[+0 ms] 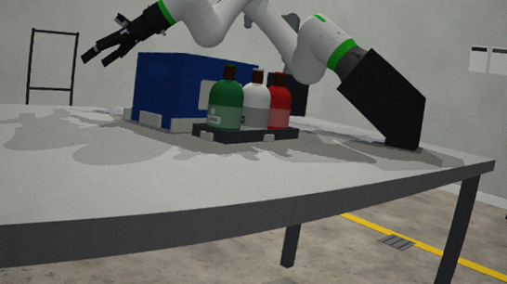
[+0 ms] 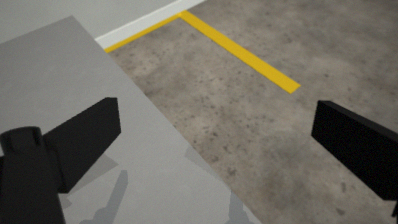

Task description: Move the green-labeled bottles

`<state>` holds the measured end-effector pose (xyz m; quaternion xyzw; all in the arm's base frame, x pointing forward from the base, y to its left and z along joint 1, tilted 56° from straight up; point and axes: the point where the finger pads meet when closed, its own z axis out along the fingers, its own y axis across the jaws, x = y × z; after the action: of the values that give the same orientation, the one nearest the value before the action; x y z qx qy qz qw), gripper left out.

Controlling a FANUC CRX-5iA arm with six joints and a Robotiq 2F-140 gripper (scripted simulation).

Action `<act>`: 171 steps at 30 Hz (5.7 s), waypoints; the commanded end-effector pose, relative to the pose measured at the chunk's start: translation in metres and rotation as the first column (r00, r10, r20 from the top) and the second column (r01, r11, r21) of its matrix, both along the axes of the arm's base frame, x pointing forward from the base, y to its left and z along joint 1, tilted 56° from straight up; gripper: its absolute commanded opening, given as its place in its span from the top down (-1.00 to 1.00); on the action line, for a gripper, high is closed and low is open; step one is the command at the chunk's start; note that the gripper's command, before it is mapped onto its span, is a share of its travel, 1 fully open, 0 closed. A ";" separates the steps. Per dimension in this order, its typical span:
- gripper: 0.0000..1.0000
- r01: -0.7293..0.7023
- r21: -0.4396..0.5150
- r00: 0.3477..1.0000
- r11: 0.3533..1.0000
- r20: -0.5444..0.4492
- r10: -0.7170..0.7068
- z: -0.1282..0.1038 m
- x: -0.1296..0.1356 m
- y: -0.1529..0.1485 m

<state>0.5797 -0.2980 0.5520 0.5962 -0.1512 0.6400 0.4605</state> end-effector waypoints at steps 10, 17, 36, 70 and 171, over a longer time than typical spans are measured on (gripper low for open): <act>-1.00 -0.001 -0.005 1.000 1.000 0.006 0.001 0.053 -0.020 0.071; -1.00 -0.001 -0.001 1.000 1.000 0.001 0.001 0.057 -0.024 0.079; -1.00 0.082 0.131 0.988 0.988 -0.144 -0.063 -0.005 -0.051 0.117; -1.00 0.407 0.396 0.800 0.823 -0.589 -0.112 -0.195 -0.132 0.234; 0.12 0.466 0.427 0.758 0.775 -0.645 -0.101 -0.407 -0.075 0.401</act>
<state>0.5042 0.1024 0.1445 0.8402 -0.2762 0.2664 0.3831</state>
